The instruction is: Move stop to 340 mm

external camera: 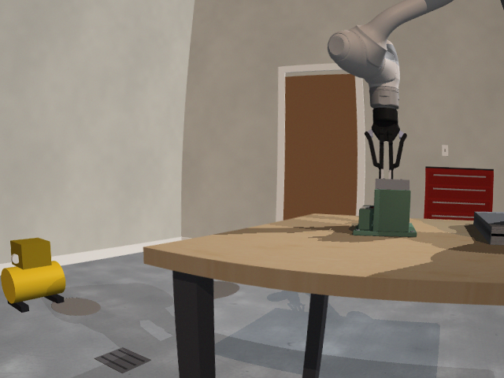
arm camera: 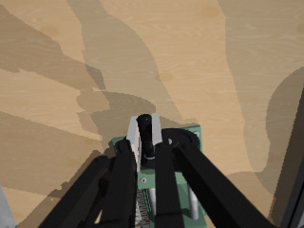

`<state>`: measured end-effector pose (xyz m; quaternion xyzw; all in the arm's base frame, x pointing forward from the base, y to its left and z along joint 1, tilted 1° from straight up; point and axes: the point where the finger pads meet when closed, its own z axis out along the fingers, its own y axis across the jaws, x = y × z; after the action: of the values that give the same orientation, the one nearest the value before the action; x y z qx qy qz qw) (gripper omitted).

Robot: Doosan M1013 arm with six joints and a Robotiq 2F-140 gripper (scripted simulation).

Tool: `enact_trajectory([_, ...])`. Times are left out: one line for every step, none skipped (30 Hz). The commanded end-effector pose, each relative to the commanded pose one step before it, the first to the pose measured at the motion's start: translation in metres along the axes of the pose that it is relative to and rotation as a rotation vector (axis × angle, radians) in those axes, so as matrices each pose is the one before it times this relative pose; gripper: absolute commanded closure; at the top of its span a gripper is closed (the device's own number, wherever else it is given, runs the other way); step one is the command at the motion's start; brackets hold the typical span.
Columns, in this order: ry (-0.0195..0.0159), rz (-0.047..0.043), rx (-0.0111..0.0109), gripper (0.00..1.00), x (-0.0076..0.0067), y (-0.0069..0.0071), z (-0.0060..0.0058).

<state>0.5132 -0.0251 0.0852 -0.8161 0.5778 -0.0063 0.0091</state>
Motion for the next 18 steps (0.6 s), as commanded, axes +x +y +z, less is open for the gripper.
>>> enact_trajectory([-0.00306, -0.00005, -0.00268, 0.96, -0.00139, -0.00438, 0.00633])
enact_trajectory([0.0, 0.0, 0.0, 0.96, 0.0, 0.0, 0.0])
enact_trajectory([0.0, 0.0, 0.0, 0.96, 0.0, -0.00111, 0.00116])
enact_trajectory([0.0, 0.0, 0.0, 0.96, 0.0, -0.00098, 0.00128])
enact_trajectory([0.0, 0.0, 0.0, 0.96, 0.0, -0.0009, 0.00134])
enact_trajectory([0.0, 0.0, 0.0, 0.96, 0.0, -0.00089, 0.00133])
enact_trajectory([0.0, 0.0, 0.0, 0.96, 0.0, -0.00082, 0.00139])
enact_trajectory([0.0, 0.0, 0.0, 0.96, 0.0, -0.00067, 0.00152])
enact_trajectory([0.0, 0.0, 0.0, 0.96, 0.0, -0.00066, 0.00151])
enact_trajectory([0.0, 0.0, 0.0, 0.96, 0.0, -0.00064, 0.00151])
enact_trajectory([0.0, 0.0, 0.0, 0.96, 0.0, -0.00042, 0.0017])
enact_trajectory([0.0, 0.0, 0.0, 0.96, 0.0, -0.00042, 0.00169])
enact_trajectory([0.0, 0.0, 0.0, 0.96, 0.0, -0.0004, 0.00168])
enact_trajectory([0.0, 0.0, 0.0, 0.96, 0.0, -0.00013, 0.00192])
enact_trajectory([0.0, 0.0, 0.0, 0.96, 0.0, -0.00013, 0.0019])
enact_trajectory([0.0, 0.0, 0.0, 0.96, 0.0, -0.00005, 0.00195])
enact_trajectory([0.0, 0.0, 0.0, 0.96, 0.0, 0.00023, 0.00218])
enact_trajectory([0.0, 0.0, 0.0, 0.96, 0.0, 0.0, 0.0])
